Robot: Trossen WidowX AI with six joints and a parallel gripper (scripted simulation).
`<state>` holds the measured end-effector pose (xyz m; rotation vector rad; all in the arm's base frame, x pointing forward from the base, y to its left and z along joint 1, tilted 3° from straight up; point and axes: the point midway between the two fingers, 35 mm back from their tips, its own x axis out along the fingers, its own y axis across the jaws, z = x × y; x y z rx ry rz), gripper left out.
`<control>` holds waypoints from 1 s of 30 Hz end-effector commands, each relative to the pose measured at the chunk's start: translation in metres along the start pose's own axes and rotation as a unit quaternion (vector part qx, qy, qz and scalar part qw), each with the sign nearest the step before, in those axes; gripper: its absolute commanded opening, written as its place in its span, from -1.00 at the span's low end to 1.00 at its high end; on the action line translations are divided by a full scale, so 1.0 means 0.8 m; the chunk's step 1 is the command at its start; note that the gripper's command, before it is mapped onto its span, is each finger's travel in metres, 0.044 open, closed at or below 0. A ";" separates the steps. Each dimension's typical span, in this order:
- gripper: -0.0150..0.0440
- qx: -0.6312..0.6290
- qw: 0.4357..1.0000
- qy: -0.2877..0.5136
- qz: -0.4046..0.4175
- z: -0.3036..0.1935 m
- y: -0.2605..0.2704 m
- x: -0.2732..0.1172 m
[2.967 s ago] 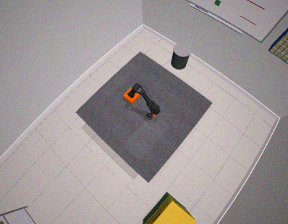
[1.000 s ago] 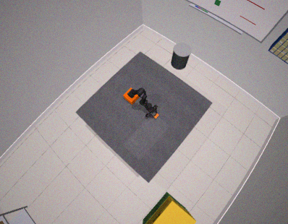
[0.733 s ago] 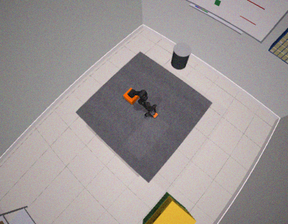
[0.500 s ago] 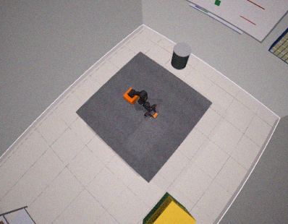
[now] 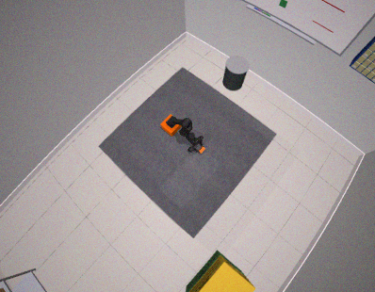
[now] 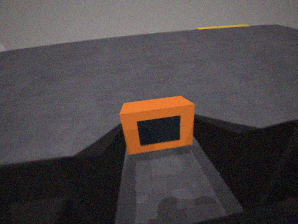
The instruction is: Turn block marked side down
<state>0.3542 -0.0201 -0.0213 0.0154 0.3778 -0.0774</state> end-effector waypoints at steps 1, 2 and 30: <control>0.04 -0.002 1.000 -0.001 -0.002 0.000 -0.001 0.000; 0.13 -0.002 1.000 -0.001 -0.002 0.000 -0.001 0.000; 1.00 -0.002 1.000 -0.001 -0.002 0.000 -0.001 0.000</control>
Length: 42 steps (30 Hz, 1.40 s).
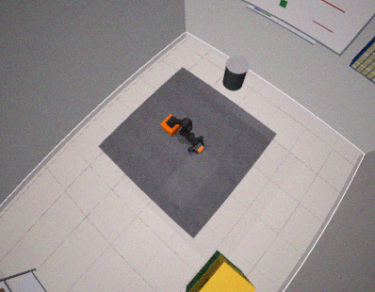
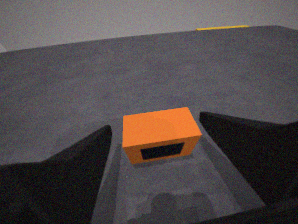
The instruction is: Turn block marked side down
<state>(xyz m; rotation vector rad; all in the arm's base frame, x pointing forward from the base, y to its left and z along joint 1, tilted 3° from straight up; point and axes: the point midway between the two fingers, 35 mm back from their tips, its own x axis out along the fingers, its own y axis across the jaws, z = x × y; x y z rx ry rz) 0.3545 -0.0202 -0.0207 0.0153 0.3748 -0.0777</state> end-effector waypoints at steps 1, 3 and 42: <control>1.00 -0.002 1.000 0.000 -0.002 0.000 -0.001 0.000; 1.00 -0.002 1.000 0.000 -0.002 0.000 -0.001 0.000; 1.00 -0.002 0.967 0.253 -0.002 0.070 0.000 -0.060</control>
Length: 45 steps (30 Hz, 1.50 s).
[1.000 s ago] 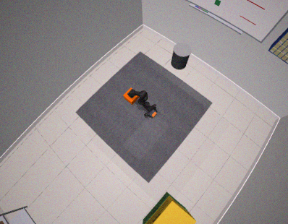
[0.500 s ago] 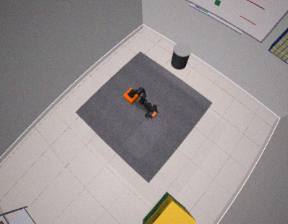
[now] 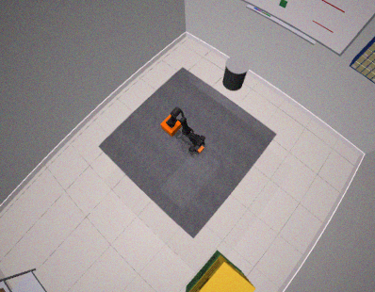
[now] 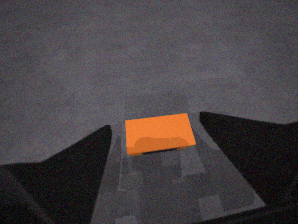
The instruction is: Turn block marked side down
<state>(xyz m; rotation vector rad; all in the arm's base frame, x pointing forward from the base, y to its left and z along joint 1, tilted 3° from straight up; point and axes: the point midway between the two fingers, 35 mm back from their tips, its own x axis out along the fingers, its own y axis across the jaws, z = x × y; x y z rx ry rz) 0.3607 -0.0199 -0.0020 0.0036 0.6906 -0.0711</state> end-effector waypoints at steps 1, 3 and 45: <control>1.00 0.010 0.995 0.100 0.001 0.025 -0.002 -0.070; 1.00 0.010 0.995 0.100 0.001 0.025 -0.002 -0.070; 1.00 0.009 0.923 0.386 0.003 0.089 -0.002 -0.059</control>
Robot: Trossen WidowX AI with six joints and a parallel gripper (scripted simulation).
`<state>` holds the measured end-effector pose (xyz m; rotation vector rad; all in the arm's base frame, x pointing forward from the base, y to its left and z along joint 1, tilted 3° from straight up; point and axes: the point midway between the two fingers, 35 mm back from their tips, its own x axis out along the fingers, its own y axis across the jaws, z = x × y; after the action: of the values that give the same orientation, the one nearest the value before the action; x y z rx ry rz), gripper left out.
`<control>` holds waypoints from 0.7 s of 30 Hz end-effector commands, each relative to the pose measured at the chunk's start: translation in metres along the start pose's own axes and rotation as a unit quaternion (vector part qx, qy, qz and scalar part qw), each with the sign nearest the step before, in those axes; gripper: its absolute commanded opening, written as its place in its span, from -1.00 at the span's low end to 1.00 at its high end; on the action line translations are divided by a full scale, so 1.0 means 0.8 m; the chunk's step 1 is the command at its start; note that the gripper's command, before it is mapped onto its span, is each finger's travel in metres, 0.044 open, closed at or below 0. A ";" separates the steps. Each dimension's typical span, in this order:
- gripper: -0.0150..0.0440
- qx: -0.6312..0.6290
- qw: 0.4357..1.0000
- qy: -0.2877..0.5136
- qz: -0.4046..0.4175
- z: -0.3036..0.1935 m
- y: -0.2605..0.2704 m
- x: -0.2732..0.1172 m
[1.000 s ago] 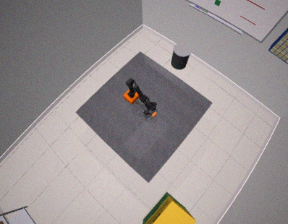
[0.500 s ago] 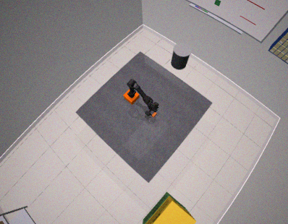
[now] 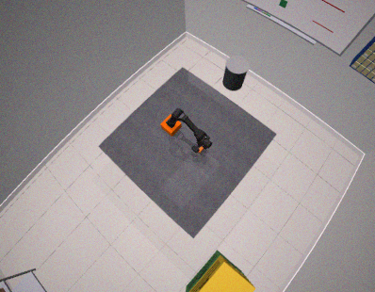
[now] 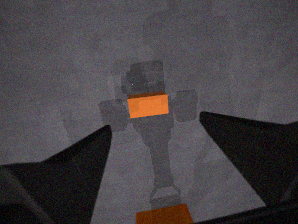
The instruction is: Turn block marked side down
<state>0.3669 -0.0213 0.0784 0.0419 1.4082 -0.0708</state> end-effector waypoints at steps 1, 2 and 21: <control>1.00 0.003 0.999 0.037 0.003 0.004 0.001 -0.005; 1.00 0.003 0.999 0.037 0.003 0.004 0.001 -0.005; 1.00 0.003 0.999 0.037 0.003 -0.001 0.001 0.058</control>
<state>0.3753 -0.0219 0.0406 0.0486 1.4718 -0.0696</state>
